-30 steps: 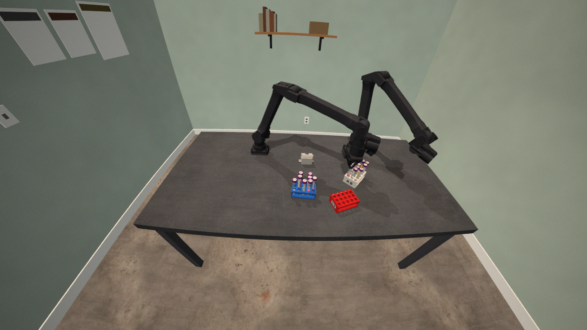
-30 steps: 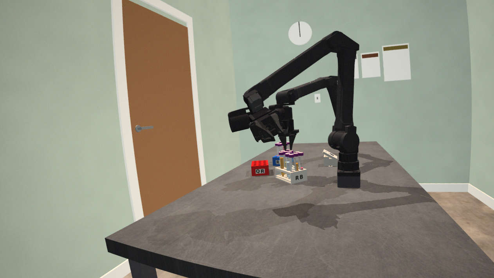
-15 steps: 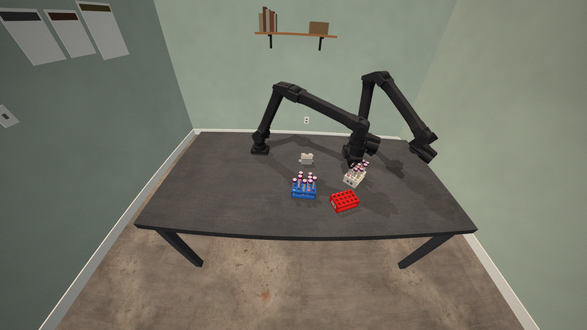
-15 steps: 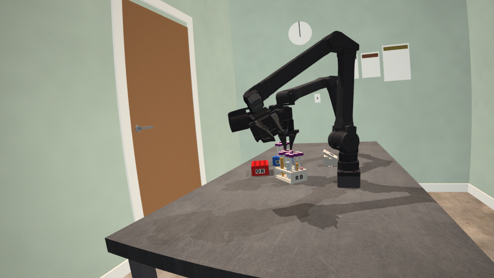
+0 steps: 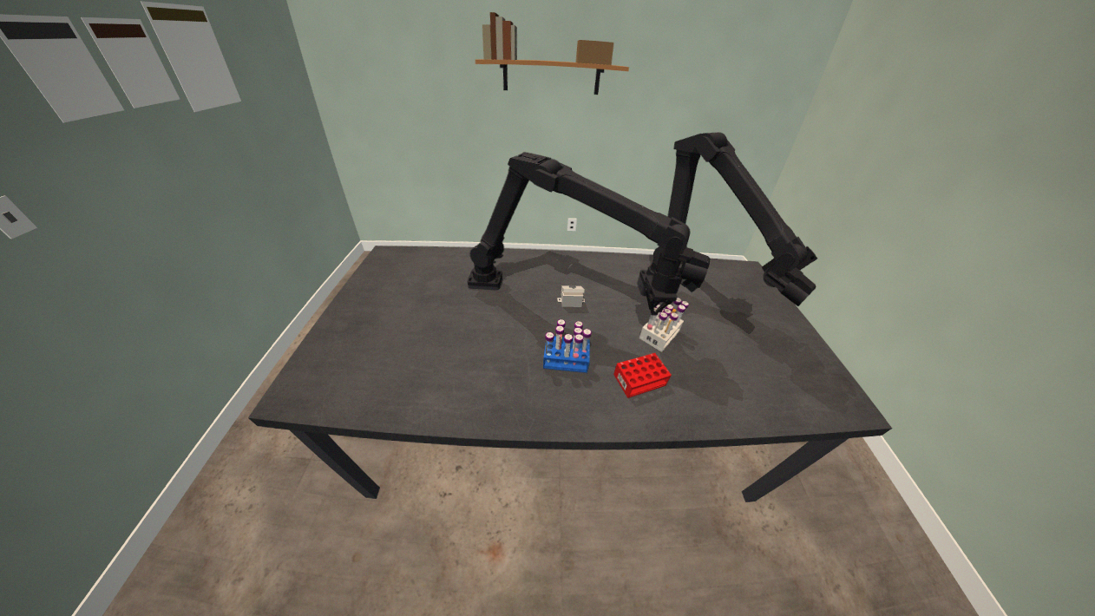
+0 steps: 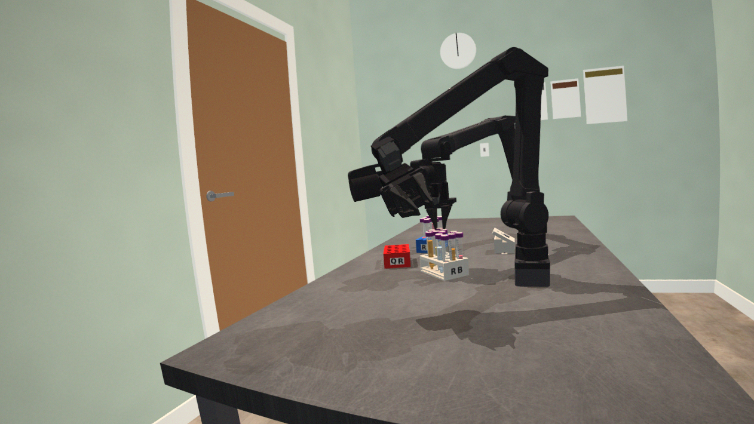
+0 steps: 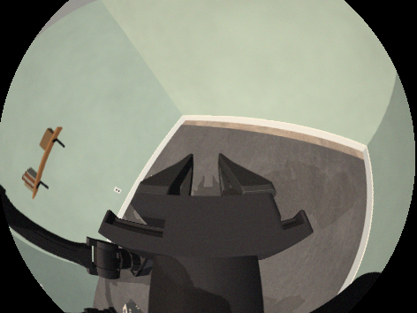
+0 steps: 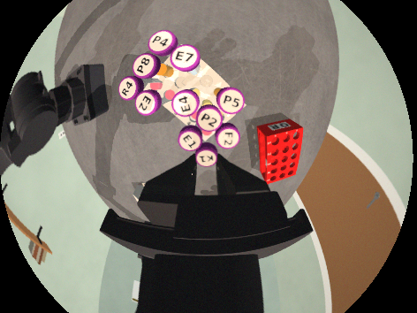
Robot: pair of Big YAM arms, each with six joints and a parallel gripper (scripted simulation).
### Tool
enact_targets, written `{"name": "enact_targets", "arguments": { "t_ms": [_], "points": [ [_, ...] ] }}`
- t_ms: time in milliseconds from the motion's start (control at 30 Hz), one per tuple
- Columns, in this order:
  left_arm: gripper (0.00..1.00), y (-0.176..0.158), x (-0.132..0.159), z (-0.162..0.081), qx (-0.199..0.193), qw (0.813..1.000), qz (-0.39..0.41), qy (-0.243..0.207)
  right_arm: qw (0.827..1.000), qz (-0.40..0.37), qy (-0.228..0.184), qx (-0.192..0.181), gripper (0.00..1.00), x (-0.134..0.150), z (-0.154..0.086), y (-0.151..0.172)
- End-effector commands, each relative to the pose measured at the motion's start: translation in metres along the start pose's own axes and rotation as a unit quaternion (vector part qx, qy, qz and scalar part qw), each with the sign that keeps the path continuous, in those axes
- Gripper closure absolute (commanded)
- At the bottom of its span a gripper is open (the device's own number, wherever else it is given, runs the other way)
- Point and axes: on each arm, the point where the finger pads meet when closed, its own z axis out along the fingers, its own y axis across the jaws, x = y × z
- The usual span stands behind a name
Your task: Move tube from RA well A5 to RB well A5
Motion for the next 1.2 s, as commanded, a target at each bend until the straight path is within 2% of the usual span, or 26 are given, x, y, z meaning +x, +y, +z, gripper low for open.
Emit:
{"name": "enact_targets", "arguments": {
  "t_ms": [0, 267, 367, 433, 667, 1167],
  "points": [
    [0.7, -0.004, -0.012, -0.003, 0.004, 1.0, -0.015, -0.002, 1.0, 0.001, -0.007, 0.004, 1.0, -0.005, -0.004, -0.001],
    [0.7, -0.004, -0.012, -0.003, 0.004, 1.0, -0.015, -0.002, 1.0, 0.001, -0.007, 0.005, 1.0, -0.006, -0.004, -0.001],
    [0.7, -0.004, -0.012, -0.003, 0.004, 1.0, -0.015, -0.002, 1.0, 0.001, -0.019, 0.01, 1.0, -0.012, -0.024, -0.003],
    [0.7, -0.004, -0.012, -0.003, 0.004, 1.0, -0.015, -0.002, 1.0, 0.001, -0.019, 0.01, 1.0, -0.012, -0.024, -0.003],
    [0.7, -0.004, -0.012, -0.003, 0.004, 1.0, -0.015, -0.002, 0.999, 0.001, -0.035, 0.019, 1.0, -0.015, -0.048, -0.005],
    [0.7, -0.004, -0.012, -0.003, 0.004, 1.0, -0.015, -0.002, 0.999, 0.001, -0.035, 0.019, 1.0, -0.015, -0.049, -0.005]
  ]
}}
